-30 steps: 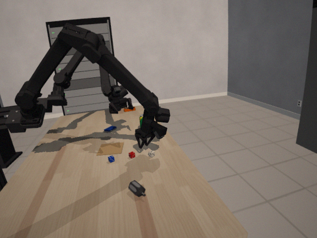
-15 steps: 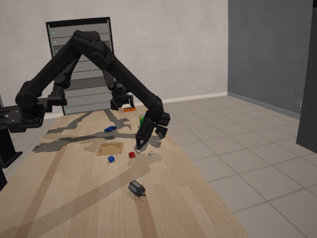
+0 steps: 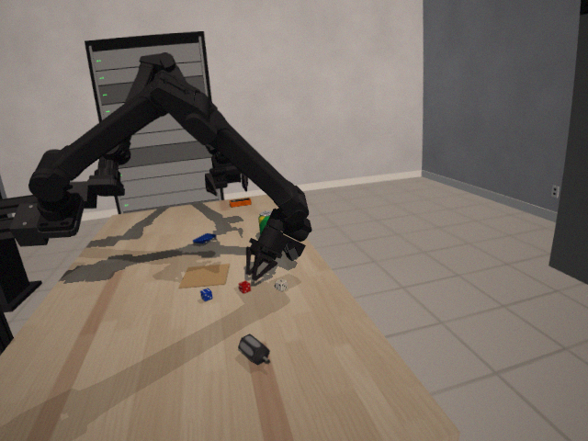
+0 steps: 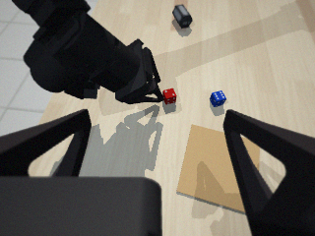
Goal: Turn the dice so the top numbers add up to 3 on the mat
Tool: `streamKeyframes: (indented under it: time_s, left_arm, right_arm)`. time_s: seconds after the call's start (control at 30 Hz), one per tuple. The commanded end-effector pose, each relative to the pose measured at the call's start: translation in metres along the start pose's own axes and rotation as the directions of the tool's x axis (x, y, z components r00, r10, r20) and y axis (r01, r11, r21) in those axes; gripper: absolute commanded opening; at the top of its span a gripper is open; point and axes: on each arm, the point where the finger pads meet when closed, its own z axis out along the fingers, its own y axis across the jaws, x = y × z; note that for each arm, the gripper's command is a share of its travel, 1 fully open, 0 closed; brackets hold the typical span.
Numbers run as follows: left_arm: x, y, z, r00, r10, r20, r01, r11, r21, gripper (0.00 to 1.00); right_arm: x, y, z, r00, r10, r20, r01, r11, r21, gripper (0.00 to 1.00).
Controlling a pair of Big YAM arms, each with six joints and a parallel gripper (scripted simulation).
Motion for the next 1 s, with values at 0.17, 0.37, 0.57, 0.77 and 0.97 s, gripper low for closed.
streamKeyframes:
  time_s: [0.17, 0.37, 0.57, 0.77, 0.97]
  left_arm:
    - [-0.02, 0.015, 0.0, 0.999, 0.052, -0.007, -0.052, 0.998, 0.022, 1.0]
    - [-0.021, 0.015, 0.0, 0.999, 0.052, -0.006, -0.052, 0.998, 0.022, 1.0]
    - [-0.021, 0.015, 0.0, 0.999, 0.052, -0.006, -0.052, 0.998, 0.022, 1.0]
    - [-0.021, 0.015, 0.0, 0.999, 0.052, -0.006, -0.052, 0.998, 0.022, 1.0]
    - [-0.021, 0.015, 0.0, 0.999, 0.052, -0.006, -0.052, 0.998, 0.022, 1.0]
  right_arm:
    - [-0.001, 0.01, -0.002, 0.98, -0.189, -0.058, 0.193, 0.979, 0.064, 0.49]
    - [0.004, -0.003, 0.042, 0.982, -0.178, -0.071, 0.181, 0.982, 0.045, 0.49]
    - [0.001, -0.008, 0.041, 0.984, -0.169, -0.062, 0.172, 0.984, 0.046, 0.46]
    - [0.001, -0.002, 0.041, 0.984, -0.17, -0.057, 0.173, 0.984, 0.051, 0.42]
    - [0.003, -0.008, 0.04, 0.985, -0.165, -0.057, 0.168, 0.985, 0.046, 0.29]
